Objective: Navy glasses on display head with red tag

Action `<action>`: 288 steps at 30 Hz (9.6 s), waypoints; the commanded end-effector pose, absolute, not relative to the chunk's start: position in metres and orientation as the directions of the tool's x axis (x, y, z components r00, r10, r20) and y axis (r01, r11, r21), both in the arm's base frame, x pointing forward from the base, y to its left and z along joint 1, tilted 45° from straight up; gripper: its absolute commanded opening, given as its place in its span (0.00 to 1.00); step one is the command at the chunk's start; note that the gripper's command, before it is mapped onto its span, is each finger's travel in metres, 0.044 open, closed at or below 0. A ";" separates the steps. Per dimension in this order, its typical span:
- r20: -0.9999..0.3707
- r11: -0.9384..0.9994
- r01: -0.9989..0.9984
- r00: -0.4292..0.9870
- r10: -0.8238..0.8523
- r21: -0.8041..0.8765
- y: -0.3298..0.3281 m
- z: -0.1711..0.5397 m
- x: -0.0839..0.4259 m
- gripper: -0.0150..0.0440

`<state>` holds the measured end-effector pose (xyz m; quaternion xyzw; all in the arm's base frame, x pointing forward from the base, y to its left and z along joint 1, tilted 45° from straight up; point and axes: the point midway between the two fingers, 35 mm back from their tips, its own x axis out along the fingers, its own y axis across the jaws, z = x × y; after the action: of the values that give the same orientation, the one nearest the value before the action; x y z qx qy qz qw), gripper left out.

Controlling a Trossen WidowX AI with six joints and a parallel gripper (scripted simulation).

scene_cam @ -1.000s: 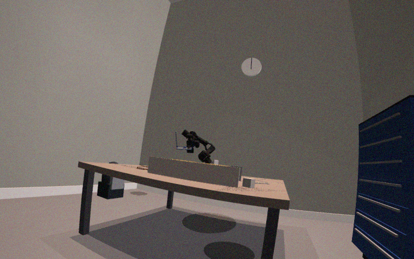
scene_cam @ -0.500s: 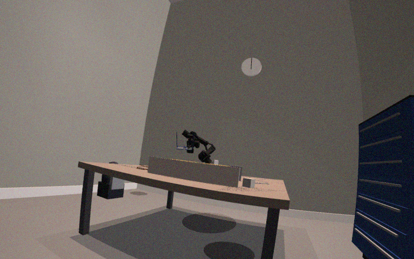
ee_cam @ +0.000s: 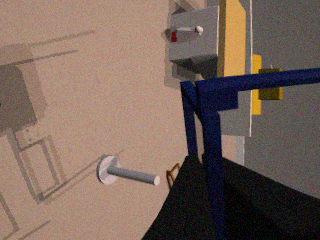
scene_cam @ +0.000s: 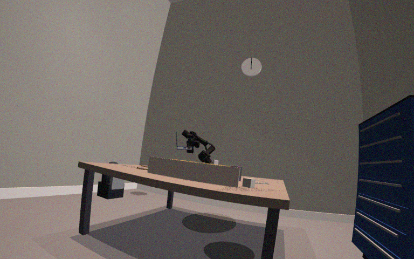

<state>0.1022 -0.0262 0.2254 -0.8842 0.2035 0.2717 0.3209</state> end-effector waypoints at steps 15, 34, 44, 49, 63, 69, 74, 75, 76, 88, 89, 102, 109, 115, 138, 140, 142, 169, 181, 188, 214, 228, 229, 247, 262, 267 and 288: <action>-0.765 -0.559 -0.701 0.621 -0.173 -0.443 -0.026 0.216 0.138 0.25; -0.879 -0.394 -0.860 0.428 -0.210 -0.325 -0.013 0.193 0.180 0.25; -0.910 -0.311 -0.918 0.329 -0.253 -0.245 -0.002 0.176 0.201 0.25; -0.917 -0.272 -0.940 0.282 -0.281 -0.206 0.004 0.166 0.210 0.25; -0.911 -0.166 -0.980 0.167 -0.376 -0.111 0.025 0.135 0.232 0.25; -0.897 -0.124 -0.989 0.127 -0.424 -0.082 0.035 0.119 0.239 0.25; -0.879 -0.092 -0.994 0.100 -0.465 -0.064 0.043 0.106 0.243 0.25; -0.875 -0.085 -0.994 0.095 -0.474 -0.062 0.045 0.103 0.244 0.25; -0.871 -0.079 -0.995 0.090 -0.483 -0.059 0.046 0.100 0.245 0.25; -0.808 -0.018 -0.999 0.051 -0.587 -0.050 0.066 0.064 0.251 0.25; -0.801 -0.014 -0.999 0.049 -0.596 -0.051 0.068 0.061 0.251 0.25; -0.714 0.017 -0.996 0.047 -0.698 -0.083 0.085 0.022 0.249 0.25; -0.695 0.011 -0.996 0.057 -0.717 -0.092 0.079 0.017 0.249 0.25; -0.698 0.014 -0.996 0.052 -0.715 -0.089 0.075 0.012 0.250 0.25; -0.703 0.015 -0.996 0.053 -0.709 -0.089 0.056 -0.009 0.251 0.25; -0.703 0.015 -0.996 0.053 -0.709 -0.089 0.054 -0.011 0.252 0.25; -0.703 0.015 -0.996 0.053 -0.709 -0.089 0.052 -0.013 0.252 0.25; -0.702 0.014 -0.996 0.054 -0.710 -0.091 0.045 -0.017 0.273 0.25; -0.702 0.014 -0.996 0.054 -0.710 -0.092 0.044 -0.016 0.291 0.25; -0.702 0.014 -0.996 0.055 -0.710 -0.092 0.044 -0.015 0.301 0.25; -0.702 0.014 -0.995 0.057 -0.710 -0.095 0.043 -0.011 0.339 0.25; -0.702 0.014 -0.995 0.057 -0.710 -0.096 0.042 -0.009 0.359 0.25; -0.702 0.014 -0.995 0.058 -0.710 -0.096 0.042 -0.009 0.360 0.25; -0.701 0.014 -0.995 0.059 -0.710 -0.098 0.041 -0.006 0.387 0.25; -0.701 0.014 -0.995 0.060 -0.710 -0.099 0.041 -0.004 0.407 0.25; -0.701 0.014 -0.995 0.060 -0.710 -0.099 0.041 -0.003 0.410 0.25; -0.701 0.014 -0.995 0.060 -0.711 -0.099 0.037 -0.008 0.411 0.25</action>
<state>0.4101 0.0383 -0.0064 -0.6597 0.6452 0.2346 0.3058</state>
